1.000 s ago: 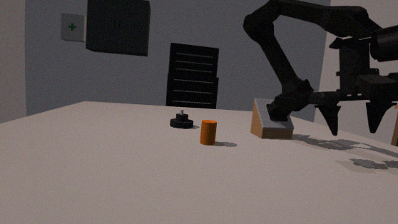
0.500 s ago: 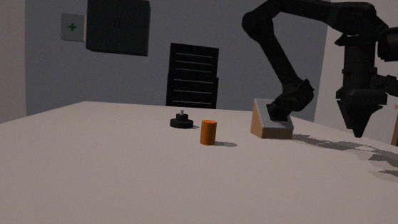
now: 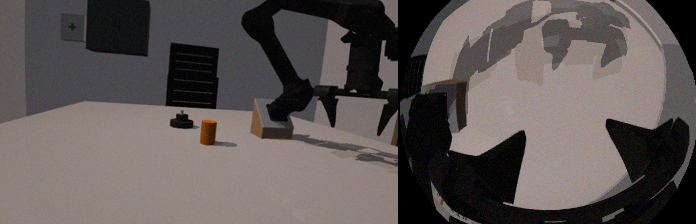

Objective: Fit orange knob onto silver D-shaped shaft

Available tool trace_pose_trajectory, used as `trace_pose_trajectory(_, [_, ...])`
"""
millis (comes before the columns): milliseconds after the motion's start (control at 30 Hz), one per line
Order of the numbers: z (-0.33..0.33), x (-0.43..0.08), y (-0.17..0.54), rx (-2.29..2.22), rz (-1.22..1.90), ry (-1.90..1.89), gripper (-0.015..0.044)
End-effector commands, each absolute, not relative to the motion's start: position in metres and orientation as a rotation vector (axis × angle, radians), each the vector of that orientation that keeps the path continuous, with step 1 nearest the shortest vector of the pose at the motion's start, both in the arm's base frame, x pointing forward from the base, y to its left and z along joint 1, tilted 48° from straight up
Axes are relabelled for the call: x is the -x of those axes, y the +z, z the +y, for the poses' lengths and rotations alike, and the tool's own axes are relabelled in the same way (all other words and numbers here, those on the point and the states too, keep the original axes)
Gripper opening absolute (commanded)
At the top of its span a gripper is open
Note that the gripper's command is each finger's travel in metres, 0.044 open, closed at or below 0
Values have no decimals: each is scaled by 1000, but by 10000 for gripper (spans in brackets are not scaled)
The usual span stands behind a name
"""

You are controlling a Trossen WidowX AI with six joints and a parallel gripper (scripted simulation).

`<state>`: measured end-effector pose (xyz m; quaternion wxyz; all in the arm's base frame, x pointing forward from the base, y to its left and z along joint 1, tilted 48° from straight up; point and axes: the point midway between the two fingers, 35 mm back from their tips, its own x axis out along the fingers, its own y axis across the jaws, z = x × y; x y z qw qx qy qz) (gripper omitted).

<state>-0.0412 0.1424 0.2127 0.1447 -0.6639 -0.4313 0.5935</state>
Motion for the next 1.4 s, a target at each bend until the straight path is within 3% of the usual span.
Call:
trace_pose_trajectory(0, [143, 41, 223, 2385, -2272, 1168, 440])
trace_pose_trajectory(200, [143, 42, 225, 2481, -2708, 788, 440])
trace_pose_trajectory(733, [143, 41, 225, 2488, -2695, 804, 440])
trace_pose_trajectory(1033, [160, 18, 202, 2534, -1538, 1622, 440])
trace_pose_trajectory(1367, [180, -24, 179, 2124, -321, 1827, 440])
